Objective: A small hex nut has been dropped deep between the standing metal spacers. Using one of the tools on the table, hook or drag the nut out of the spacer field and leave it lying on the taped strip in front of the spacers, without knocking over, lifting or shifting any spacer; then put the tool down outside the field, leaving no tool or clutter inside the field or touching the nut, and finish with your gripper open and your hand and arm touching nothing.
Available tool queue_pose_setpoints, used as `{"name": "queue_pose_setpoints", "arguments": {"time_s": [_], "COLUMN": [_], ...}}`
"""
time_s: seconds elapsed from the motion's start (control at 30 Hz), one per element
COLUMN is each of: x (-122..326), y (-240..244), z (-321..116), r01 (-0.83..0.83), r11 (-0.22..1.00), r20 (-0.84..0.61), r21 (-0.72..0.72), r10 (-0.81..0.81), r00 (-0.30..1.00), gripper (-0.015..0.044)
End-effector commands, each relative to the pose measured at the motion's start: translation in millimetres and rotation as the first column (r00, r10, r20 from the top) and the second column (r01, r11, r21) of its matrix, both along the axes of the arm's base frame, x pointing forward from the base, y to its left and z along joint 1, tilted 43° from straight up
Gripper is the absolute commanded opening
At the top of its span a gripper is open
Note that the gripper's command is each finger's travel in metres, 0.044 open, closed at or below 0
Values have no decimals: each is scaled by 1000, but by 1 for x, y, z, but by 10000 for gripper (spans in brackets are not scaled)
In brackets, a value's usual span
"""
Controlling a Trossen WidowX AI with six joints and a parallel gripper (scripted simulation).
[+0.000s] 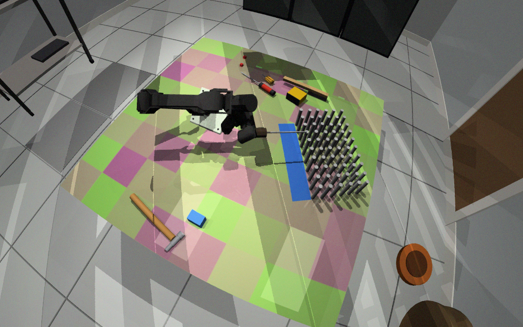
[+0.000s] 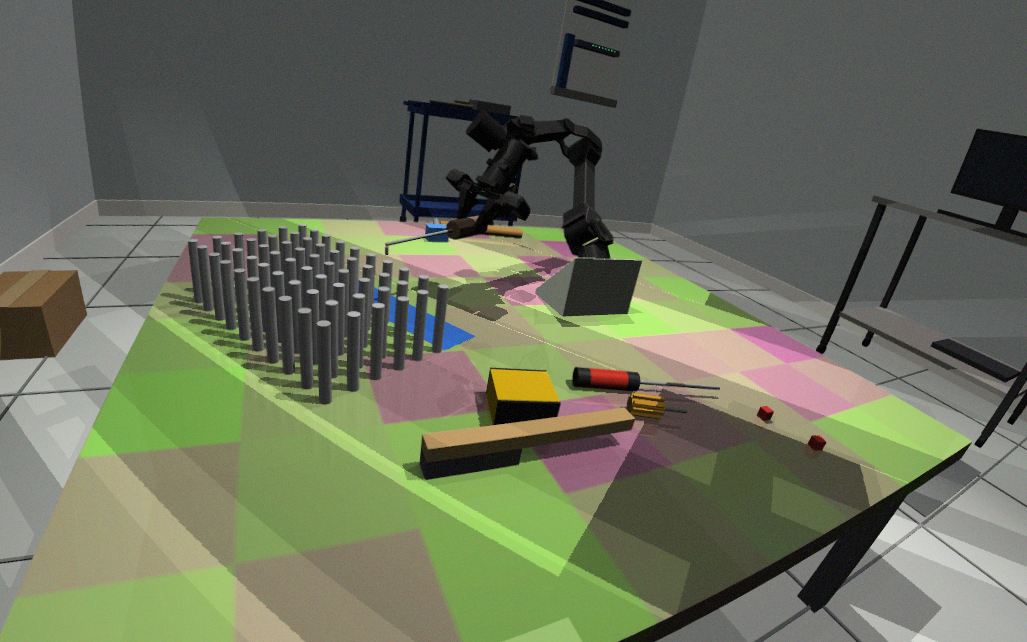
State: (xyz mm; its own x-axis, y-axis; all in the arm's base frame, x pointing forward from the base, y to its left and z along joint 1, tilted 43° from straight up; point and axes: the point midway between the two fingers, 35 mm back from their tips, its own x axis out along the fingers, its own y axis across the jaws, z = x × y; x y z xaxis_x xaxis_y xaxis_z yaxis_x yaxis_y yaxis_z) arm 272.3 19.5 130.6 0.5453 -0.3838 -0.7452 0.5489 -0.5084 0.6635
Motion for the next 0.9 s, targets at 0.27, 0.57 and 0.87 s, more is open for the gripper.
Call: {"name": "queue_pose_setpoints", "arguments": {"time_s": [0.27,0.57,0.87], "x": [3,-4,-3], "y": [-41,-70,-70], "z": [-39,-64,-66], "r01": [-7,-13,-14], "r11": [1000,1000,1000], "r20": [20,35,36], "r21": [7,-10,-11], "r10": [6,14,15], "r00": [1000,999,999], "gripper": [0,0,0]}}
